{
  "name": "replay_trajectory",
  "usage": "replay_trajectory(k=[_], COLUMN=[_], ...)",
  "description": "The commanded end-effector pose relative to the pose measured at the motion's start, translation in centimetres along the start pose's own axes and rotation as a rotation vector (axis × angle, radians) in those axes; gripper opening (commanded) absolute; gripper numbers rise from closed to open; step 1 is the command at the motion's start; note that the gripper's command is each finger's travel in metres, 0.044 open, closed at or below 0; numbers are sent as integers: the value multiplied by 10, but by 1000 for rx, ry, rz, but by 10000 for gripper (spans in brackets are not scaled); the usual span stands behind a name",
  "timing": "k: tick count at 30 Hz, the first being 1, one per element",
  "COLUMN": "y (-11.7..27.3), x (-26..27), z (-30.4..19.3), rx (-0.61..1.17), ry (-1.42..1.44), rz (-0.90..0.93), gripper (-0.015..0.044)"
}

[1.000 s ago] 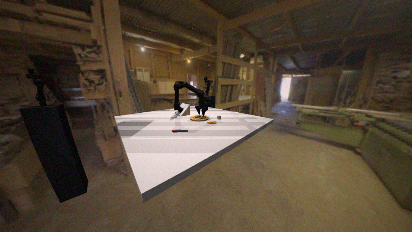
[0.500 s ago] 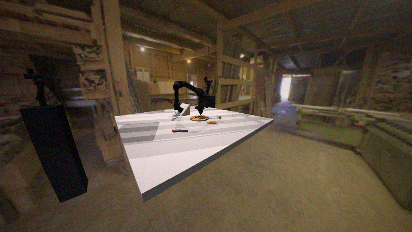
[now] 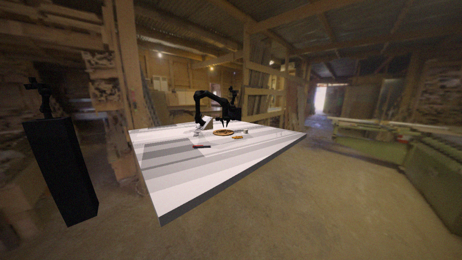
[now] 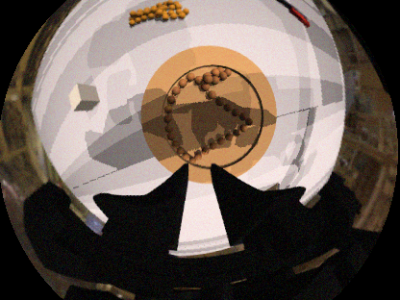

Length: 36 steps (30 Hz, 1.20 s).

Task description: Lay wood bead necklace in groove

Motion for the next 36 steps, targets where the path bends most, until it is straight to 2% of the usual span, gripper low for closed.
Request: replay_trajectory(k=[1, 15, 20, 24, 36], y=[11, 11, -4, 2, -16], x=[-1, -1, 0, 1, 1], z=[2, 2, 2, 2, 2], rx=[16, 17, 16, 18, 16], ry=[-784, -791, -791, -792, -792], rz=[3, 3, 2, 10, 6], gripper=[120, 120, 120, 120, 120])
Point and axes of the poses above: the point midway between the two fingers, 35 mm back from their tips, its own y axis back along the fingers, its own x axis across the jaws, z = x × y, the point moved 2 cm from there along y, back along the fingers, and after that the axes turned 3 degrees about -y, right-handed, at the moved point
